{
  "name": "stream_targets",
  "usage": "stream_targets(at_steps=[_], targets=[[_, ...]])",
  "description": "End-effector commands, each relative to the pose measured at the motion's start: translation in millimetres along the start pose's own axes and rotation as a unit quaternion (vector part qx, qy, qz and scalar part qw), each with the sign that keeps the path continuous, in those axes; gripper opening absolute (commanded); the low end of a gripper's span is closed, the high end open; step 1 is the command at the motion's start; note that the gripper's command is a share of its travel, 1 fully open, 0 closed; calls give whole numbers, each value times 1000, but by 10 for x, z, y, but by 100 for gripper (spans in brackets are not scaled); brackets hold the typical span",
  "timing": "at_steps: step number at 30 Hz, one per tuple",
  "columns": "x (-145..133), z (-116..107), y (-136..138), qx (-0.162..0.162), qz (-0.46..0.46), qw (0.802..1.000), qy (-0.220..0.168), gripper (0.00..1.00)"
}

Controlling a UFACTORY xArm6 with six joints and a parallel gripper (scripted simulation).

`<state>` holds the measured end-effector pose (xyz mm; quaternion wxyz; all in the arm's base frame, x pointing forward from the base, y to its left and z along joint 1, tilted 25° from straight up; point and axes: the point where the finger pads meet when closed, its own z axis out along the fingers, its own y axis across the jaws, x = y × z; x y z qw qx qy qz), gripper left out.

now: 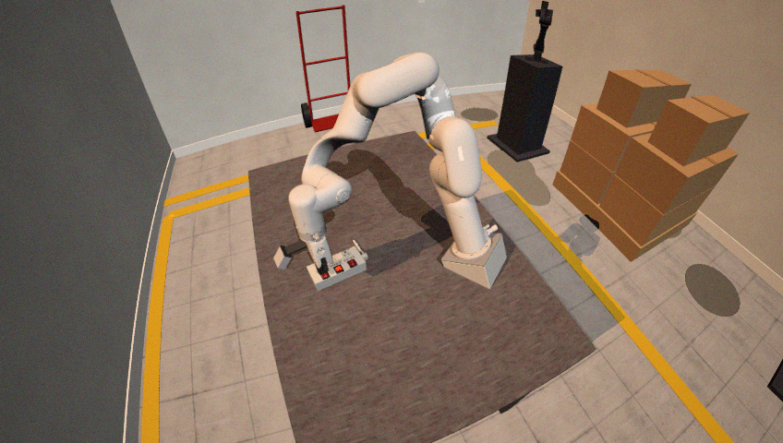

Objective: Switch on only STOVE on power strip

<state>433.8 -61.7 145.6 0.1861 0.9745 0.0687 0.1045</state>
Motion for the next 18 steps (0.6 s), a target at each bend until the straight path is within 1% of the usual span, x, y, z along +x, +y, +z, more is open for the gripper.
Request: stream_targets(at_steps=[1,18], targets=[[13,-11,4,0,0,1000,2,0],[13,32,4,0,0,1000,2,0]])
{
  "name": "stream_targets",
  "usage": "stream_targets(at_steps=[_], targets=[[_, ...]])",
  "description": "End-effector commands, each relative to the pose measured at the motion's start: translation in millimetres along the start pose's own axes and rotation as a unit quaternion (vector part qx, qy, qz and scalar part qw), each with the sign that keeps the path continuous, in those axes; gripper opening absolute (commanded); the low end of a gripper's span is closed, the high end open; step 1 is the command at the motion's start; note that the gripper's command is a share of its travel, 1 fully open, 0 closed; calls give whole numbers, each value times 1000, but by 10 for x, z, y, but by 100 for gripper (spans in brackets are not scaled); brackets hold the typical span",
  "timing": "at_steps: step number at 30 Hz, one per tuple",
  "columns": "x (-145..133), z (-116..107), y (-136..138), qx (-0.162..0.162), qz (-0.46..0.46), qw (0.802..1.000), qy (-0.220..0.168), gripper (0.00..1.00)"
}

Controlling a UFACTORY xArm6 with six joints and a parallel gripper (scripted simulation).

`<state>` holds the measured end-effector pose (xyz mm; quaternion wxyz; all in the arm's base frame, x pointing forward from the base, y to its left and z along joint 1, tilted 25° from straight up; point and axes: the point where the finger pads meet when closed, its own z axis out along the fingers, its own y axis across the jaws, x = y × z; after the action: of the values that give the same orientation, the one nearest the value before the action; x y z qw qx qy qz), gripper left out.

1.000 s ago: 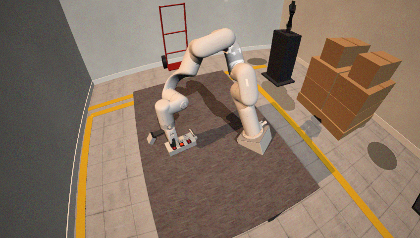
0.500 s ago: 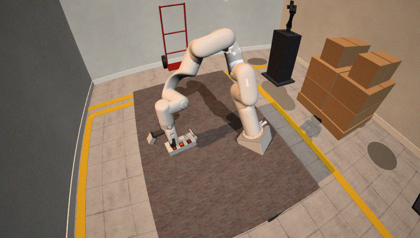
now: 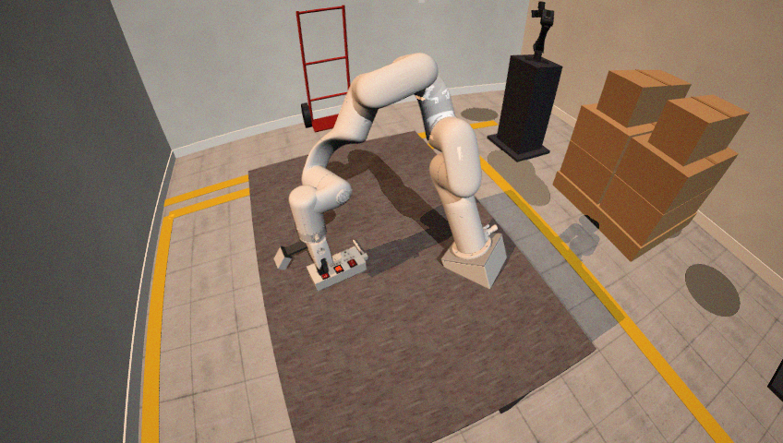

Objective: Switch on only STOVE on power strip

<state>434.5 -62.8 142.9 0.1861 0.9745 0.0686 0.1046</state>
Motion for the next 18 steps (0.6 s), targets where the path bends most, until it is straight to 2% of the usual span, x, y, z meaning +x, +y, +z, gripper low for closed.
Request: stream_targets(at_steps=[1,18], targets=[[13,7,4,0,0,1000,2,0],[13,46,4,0,0,1000,2,0]])
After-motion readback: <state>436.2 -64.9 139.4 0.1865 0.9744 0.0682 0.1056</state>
